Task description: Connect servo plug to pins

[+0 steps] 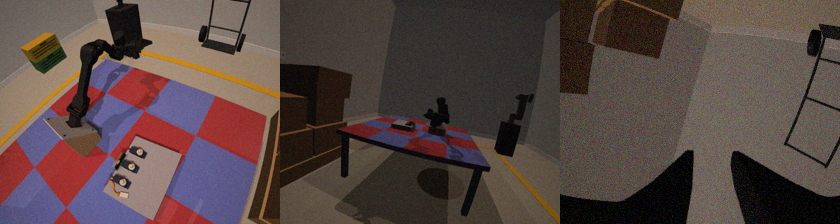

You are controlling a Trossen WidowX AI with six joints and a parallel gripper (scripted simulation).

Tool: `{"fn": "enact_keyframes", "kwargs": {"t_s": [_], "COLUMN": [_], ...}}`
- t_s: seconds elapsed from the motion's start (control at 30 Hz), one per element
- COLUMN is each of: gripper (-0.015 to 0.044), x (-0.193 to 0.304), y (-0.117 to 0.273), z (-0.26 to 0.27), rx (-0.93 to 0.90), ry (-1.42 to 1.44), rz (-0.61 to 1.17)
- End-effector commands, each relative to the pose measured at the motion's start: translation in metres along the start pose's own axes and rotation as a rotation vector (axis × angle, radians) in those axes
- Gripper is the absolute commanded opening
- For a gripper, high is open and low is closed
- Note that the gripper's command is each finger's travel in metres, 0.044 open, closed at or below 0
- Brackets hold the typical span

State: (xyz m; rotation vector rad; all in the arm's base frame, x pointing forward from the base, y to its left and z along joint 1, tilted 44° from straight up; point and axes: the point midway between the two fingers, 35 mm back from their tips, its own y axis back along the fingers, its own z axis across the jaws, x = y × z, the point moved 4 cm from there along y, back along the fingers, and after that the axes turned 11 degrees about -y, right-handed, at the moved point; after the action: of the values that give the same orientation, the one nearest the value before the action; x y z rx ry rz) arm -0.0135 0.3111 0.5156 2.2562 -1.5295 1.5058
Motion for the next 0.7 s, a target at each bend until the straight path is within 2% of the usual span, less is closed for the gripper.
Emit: {"fn": "enact_keyframes", "kwargs": {"t_s": [0.0, 0.67], "gripper": [0.0115, 0.0115], "x": [0.004, 0.011], "y": [-0.010, -0.051], "z": [0.011, 0.067], "rx": [-0.003, -0.065], "ry": [0.113, 0.650], "rz": [0.027, 0.107]}}
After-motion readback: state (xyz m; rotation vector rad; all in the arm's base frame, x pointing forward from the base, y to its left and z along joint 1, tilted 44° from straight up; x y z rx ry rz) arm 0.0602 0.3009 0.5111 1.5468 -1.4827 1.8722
